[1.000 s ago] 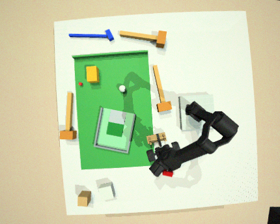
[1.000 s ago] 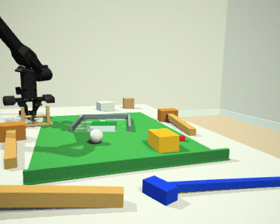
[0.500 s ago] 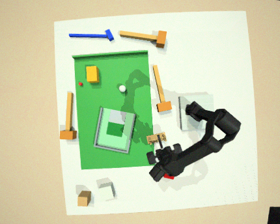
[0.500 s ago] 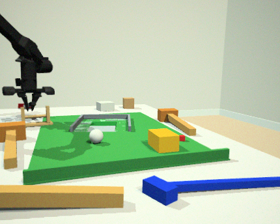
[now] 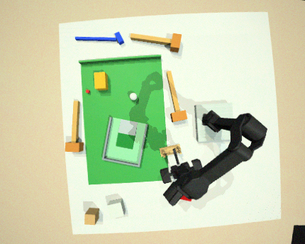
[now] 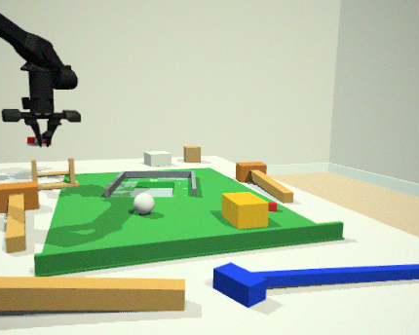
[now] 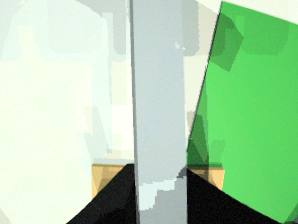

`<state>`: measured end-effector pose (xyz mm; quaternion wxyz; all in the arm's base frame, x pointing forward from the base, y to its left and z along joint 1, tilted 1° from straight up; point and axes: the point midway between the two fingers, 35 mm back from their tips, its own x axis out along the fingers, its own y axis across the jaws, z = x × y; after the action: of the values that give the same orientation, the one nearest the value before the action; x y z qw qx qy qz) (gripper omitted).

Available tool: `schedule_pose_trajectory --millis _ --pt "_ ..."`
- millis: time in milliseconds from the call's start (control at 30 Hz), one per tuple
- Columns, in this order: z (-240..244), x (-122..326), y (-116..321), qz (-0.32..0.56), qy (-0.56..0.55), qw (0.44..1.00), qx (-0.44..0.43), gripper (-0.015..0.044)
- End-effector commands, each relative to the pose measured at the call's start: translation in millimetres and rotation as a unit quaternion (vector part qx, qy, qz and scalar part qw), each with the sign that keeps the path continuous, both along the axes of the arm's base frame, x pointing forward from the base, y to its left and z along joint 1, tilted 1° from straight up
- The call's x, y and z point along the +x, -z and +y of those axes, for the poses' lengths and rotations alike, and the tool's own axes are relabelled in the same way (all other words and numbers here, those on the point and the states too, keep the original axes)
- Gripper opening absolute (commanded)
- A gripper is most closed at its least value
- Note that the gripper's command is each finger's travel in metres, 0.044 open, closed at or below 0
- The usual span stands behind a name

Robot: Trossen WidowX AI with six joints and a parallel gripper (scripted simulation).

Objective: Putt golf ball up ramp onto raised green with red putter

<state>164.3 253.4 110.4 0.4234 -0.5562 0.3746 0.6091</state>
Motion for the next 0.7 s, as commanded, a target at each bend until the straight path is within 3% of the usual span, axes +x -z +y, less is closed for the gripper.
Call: schedule_pose_trajectory --millis 0,667 --pt "-5.0 9.2 -1.0 0.010 0.041 0.999 0.003 0.0000" --pt "-57.2 73.8 -18.7 0.106 0.372 0.922 0.028 0.0000"
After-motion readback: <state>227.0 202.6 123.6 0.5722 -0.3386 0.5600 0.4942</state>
